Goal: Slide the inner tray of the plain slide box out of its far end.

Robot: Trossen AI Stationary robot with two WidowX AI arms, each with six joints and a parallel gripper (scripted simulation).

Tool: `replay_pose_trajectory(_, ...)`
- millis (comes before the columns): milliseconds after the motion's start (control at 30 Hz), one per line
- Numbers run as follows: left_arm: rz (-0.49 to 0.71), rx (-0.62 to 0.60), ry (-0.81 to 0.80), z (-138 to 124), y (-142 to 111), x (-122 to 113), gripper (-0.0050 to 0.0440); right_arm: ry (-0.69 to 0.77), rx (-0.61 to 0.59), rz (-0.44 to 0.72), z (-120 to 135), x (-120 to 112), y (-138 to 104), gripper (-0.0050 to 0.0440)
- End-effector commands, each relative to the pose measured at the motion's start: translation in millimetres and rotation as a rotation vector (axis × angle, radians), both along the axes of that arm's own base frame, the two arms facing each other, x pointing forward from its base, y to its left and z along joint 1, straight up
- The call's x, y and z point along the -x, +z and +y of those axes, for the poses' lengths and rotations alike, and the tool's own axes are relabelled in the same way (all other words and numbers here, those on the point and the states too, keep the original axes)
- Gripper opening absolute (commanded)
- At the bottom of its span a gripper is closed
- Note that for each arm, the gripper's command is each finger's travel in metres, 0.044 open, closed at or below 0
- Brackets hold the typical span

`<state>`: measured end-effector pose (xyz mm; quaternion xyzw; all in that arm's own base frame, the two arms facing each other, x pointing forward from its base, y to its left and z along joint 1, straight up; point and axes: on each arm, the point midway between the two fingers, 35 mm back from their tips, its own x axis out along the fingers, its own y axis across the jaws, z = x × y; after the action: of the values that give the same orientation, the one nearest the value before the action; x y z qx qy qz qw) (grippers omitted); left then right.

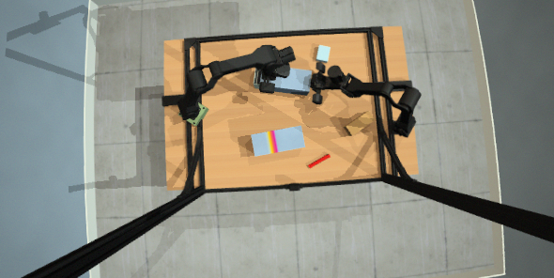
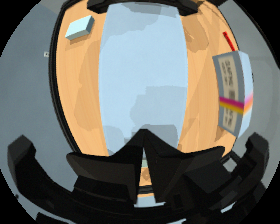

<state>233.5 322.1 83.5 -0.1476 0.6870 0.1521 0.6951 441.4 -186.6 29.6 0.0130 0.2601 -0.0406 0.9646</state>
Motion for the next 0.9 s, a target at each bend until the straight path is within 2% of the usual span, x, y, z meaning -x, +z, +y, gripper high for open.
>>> replay_pose_trajectory(0, 0.010, 0.009, -0.003, -1, -9, 1, 0.0000, -0.003, 0.004, -0.003, -1, -3, 1, 0.0000)
replay_pose_trajectory(67, 0.010, 0.009, -0.003, -1, -9, 1, 0.0000, -0.003, 0.004, -0.003, -1, -1, 1, 0.0000)
replay_pose_trajectory(200, 0.010, 0.009, -0.003, -1, -9, 1, 0.0000, -0.003, 0.004, -0.003, 2, 41, 1, 0.0000)
replay_pose_trajectory(267, 0.010, 0.009, -0.003, -1, -9, 1, 0.0000, -0.003, 0.004, -0.003, 2, 41, 1, 0.0000)
replay_pose_trajectory(333, 0.010, 0.009, -0.003, -1, -9, 1, 0.0000, -0.003, 0.004, -0.003, 5, 57, 1, 0.0000)
replay_pose_trajectory(500, 0.010, 0.009, -0.003, -1, -7, 1, 0.0000, -0.003, 0.004, -0.003, 5, 59, 1, 0.0000)
replay_pose_trajectory(600, 0.010, 0.009, -0.003, -1, 21, 1, 0.0000, -0.003, 0.004, -0.003, 5, 59, 1, 0.0000)
replay_pose_trajectory(667, 0.010, 0.009, -0.003, -1, 30, 1, 0.0000, -0.003, 0.004, -0.003, 5, 59, 1, 0.0000)
replay_pose_trajectory(833, 0.010, 0.009, -0.003, -1, 30, 1, 0.0000, -0.003, 0.004, -0.003, 5, 59, 1, 0.0000)
replay_pose_trajectory(867, 0.009, 0.013, -0.004, -3, 23, 2, 0.0000, -0.003, 0.004, -0.003, 5, 59, 1, 0.0000)
